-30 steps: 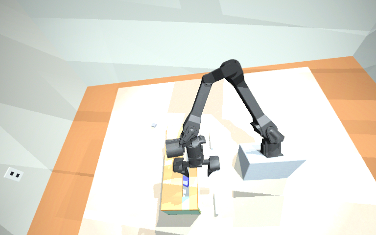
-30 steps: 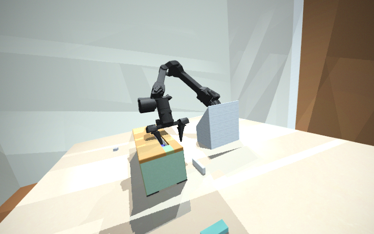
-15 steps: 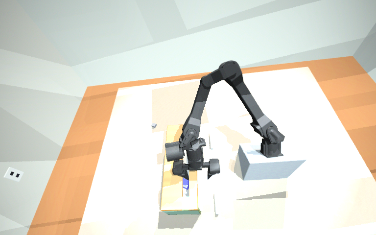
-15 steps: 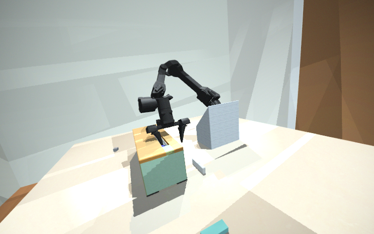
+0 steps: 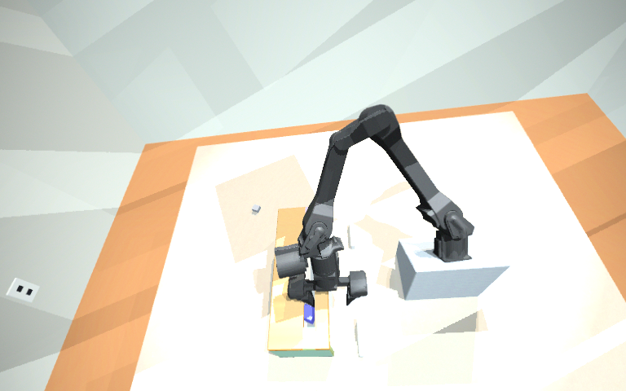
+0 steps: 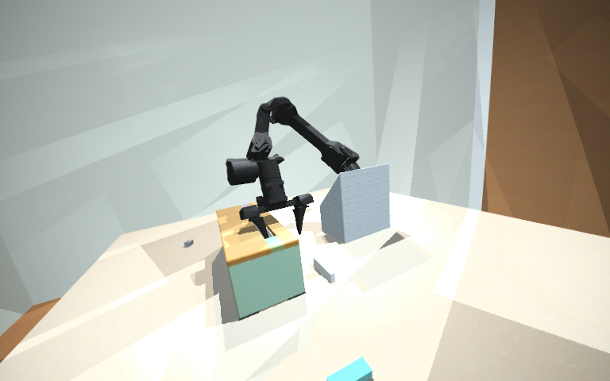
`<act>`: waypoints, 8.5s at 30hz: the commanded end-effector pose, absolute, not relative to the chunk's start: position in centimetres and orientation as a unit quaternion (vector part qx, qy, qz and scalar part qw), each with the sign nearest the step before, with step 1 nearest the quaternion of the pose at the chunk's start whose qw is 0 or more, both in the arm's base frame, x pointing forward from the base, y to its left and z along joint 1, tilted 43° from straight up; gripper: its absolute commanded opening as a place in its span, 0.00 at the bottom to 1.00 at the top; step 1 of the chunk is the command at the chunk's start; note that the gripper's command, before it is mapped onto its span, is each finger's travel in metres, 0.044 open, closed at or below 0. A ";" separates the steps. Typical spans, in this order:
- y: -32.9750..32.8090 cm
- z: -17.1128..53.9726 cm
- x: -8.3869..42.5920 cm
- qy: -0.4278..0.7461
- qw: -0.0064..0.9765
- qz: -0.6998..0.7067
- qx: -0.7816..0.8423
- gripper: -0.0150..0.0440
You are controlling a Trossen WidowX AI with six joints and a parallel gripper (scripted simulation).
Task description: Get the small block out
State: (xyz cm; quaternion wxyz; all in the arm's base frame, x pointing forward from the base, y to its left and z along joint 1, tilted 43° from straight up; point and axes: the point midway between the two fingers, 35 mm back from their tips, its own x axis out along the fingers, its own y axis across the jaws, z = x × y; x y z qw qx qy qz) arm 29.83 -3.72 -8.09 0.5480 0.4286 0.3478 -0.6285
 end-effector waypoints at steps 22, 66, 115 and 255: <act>-1.7 -9.9 30.3 0.349 0.547 -0.626 0.432 0.93; 5.4 -7.6 29.9 0.637 0.719 -0.260 -0.102 0.74; 9.3 -9.2 27.5 0.257 -0.257 0.520 -0.773 0.74; 8.3 -6.9 23.8 0.017 -0.384 0.562 -0.732 0.25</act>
